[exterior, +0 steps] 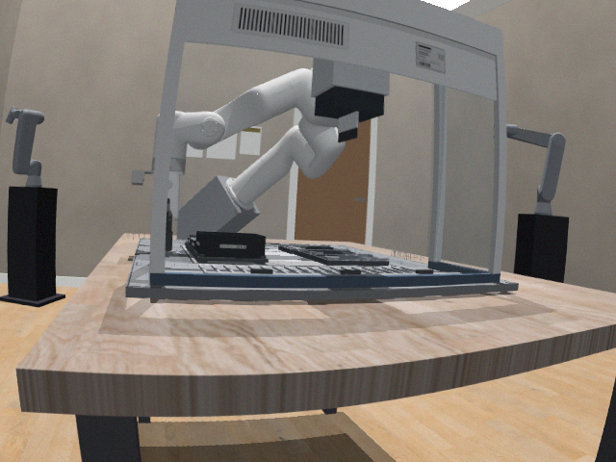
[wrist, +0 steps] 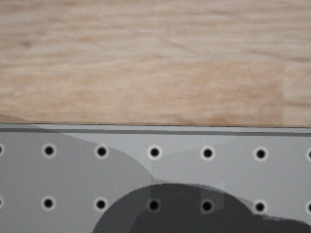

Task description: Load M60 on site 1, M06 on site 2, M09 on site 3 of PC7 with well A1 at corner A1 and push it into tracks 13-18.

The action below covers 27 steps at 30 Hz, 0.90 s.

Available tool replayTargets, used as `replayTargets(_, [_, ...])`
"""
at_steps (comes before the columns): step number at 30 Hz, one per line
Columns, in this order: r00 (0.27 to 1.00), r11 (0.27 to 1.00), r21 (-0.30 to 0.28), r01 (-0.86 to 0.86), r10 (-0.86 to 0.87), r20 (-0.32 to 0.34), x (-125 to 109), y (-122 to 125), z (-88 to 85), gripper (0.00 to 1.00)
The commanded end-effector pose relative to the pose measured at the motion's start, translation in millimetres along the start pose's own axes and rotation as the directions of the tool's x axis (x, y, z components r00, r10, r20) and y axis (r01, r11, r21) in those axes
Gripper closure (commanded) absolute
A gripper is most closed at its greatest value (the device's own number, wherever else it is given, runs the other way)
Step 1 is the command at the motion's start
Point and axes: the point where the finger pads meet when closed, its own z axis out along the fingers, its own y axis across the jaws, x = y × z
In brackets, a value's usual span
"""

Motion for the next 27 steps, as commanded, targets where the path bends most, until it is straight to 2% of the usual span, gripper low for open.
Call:
replayTargets(1, [1.0, 1.0, 0.003, 0.001, -0.001, -0.003, 1, -1, -9.5, 0.0])
replayTargets(27, [1.0, 1.0, 0.003, 0.001, -0.001, -0.003, 1, -1, -49.5, 0.0])
